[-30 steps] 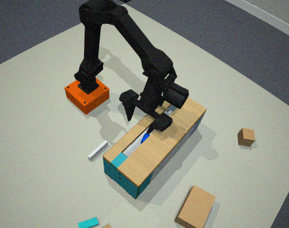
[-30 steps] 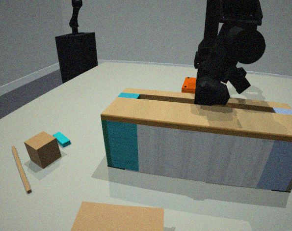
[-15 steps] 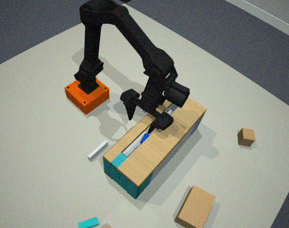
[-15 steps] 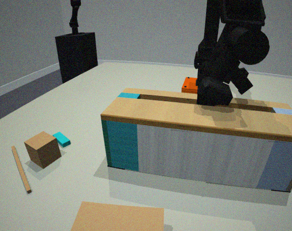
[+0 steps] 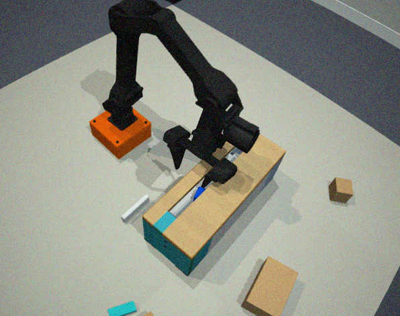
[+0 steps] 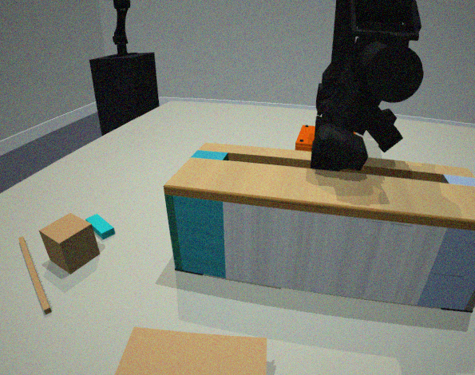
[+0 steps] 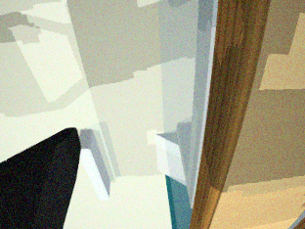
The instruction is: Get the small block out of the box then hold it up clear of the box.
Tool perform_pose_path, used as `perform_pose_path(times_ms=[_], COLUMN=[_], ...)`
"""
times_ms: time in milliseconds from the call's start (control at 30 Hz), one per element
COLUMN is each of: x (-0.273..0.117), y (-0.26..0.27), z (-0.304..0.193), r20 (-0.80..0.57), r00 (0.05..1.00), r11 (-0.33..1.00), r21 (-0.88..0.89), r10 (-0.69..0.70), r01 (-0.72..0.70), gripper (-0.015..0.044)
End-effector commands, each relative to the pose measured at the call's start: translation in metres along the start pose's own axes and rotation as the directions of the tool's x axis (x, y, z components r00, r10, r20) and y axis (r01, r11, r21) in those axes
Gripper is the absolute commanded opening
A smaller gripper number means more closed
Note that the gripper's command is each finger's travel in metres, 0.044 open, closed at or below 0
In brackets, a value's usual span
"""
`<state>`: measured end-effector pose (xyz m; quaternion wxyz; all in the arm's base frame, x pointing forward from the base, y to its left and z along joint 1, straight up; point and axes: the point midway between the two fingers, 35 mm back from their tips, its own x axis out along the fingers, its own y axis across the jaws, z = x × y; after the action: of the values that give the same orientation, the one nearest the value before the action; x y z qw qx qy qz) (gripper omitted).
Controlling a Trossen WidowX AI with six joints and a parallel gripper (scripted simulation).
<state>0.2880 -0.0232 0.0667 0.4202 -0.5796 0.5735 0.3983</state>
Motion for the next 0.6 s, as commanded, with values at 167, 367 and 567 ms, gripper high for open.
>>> perform_pose_path(times_ms=[167,367,567], x=[0.0034,0.0040,0.0014], y=[0.0001,0.0000,0.0000], z=[-0.0093,-0.0111,-0.0034], r20=[-0.004,-0.004,-0.003], r00=[1.000,1.000,1.000], r11=[1.000,1.000,1.000], r21=[-0.002,-0.002,-0.002], r10=[-0.001,-0.001,-0.001], r01=[0.001,0.001,0.001], gripper=[0.0400,0.0400,0.0400])
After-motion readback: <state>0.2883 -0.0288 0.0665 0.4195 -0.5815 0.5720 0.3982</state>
